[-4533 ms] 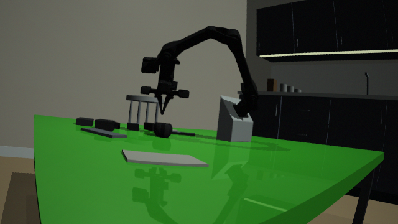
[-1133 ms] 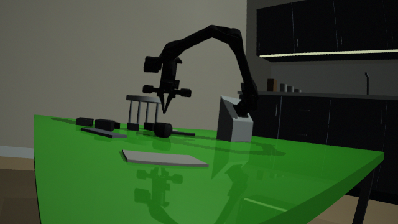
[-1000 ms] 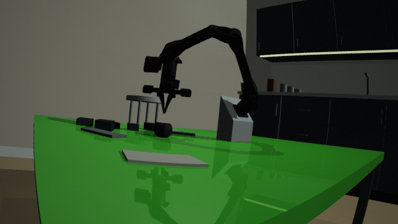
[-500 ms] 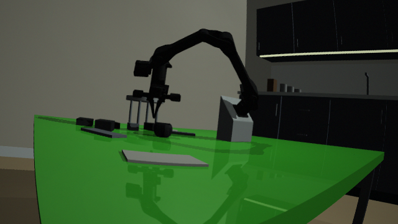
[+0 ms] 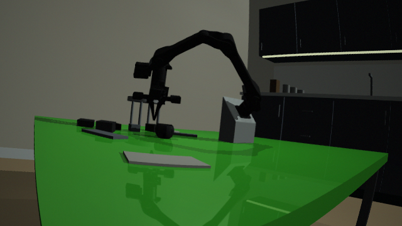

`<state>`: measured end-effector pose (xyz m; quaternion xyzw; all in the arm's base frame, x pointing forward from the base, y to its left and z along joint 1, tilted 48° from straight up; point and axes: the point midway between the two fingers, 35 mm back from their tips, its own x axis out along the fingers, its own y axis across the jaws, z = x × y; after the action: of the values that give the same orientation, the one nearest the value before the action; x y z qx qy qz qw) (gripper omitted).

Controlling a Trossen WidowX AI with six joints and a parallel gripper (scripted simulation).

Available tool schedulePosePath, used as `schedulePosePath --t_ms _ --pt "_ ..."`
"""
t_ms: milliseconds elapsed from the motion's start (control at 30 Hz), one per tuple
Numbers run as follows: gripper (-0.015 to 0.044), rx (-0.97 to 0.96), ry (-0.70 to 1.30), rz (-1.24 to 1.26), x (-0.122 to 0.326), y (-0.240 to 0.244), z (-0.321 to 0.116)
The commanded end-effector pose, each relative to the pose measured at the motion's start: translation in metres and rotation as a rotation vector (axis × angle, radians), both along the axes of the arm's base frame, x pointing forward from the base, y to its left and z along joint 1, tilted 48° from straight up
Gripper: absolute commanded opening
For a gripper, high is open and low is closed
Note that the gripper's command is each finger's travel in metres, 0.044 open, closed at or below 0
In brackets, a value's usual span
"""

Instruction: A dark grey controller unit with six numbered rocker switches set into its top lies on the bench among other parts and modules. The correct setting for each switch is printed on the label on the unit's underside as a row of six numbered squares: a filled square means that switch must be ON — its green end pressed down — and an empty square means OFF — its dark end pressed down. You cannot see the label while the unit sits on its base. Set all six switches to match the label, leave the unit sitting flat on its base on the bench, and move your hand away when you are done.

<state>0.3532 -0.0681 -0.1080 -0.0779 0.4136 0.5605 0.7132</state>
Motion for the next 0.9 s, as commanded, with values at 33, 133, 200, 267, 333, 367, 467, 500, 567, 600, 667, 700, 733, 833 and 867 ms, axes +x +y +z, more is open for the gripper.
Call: schedulePosePath --t_ms 33,133,200,267,333,367,467,500,567,600,667,700,733,833,867 --pt "0.0053 -0.001 0.0 0.0 0.0 -0.006 0.005" --pt "0.0131 -0.002 0.0 0.0 -0.001 -0.031 0.028" --pt "0.0184 -0.002 0.0 0.0 -0.002 -0.037 0.034" --pt "0.0236 -0.002 0.0 0.0 -0.002 -0.037 0.034" --pt "0.0289 -0.002 0.0 0.0 -0.002 -0.037 0.034" --pt "0.0315 -0.002 0.0 0.0 -0.002 -0.037 0.034" --pt "0.0236 -0.002 0.0 0.0 -0.002 -0.037 0.034" --pt "0.021 -0.002 0.0 0.0 -0.002 -0.037 0.034" --pt "0.0157 -0.002 0.0 0.0 -0.002 -0.037 0.034" --pt "0.0131 -0.002 0.0 0.0 -0.002 -0.037 0.034" --pt "0.0079 -0.002 0.0 0.0 -0.002 -0.037 0.034" --pt "0.0053 -0.002 0.0 0.0 -0.002 -0.037 0.034" --pt "0.0026 -0.002 0.0 0.0 -0.002 -0.037 0.034" --pt "0.0 -0.002 0.0 0.0 -0.002 -0.037 0.034" --pt "0.0 -0.002 0.0 0.0 -0.002 -0.037 0.034"
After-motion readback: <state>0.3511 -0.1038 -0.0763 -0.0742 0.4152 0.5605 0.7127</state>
